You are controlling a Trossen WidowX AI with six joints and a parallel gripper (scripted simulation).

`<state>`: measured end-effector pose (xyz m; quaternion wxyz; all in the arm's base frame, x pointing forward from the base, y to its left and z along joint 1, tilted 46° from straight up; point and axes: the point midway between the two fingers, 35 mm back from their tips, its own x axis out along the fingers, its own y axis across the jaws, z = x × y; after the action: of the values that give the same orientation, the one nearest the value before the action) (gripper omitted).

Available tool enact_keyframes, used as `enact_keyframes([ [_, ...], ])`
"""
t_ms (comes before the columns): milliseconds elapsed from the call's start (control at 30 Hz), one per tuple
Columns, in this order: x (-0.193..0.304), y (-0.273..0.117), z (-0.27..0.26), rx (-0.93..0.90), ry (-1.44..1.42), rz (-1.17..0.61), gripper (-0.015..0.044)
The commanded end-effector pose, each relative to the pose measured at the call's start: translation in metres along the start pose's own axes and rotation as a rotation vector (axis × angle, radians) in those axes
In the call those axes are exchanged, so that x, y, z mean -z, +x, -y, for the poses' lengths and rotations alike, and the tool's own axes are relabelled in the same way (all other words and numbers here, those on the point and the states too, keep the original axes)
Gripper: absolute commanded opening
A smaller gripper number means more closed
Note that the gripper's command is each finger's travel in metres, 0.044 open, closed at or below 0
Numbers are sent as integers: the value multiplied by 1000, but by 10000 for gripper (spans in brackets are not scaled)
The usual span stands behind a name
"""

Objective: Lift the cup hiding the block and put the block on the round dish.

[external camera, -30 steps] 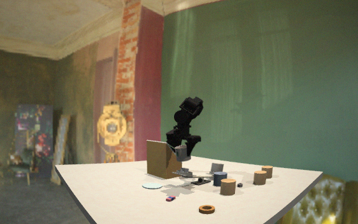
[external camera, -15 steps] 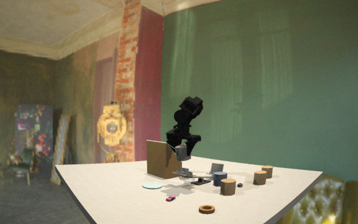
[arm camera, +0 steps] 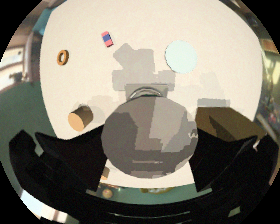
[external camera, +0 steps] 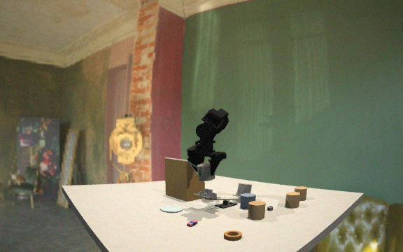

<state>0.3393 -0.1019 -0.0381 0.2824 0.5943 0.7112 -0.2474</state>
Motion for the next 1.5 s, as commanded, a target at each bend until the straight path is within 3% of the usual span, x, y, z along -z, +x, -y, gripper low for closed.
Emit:
enact_keyframes([
  [0, 0, 0, 0, 0, 1, 0, 0],
  [933, -10, 2, 6, -4, 3, 4, 0],
  [1467, -140, 61, 159, -8, 10, 35, 0],
])
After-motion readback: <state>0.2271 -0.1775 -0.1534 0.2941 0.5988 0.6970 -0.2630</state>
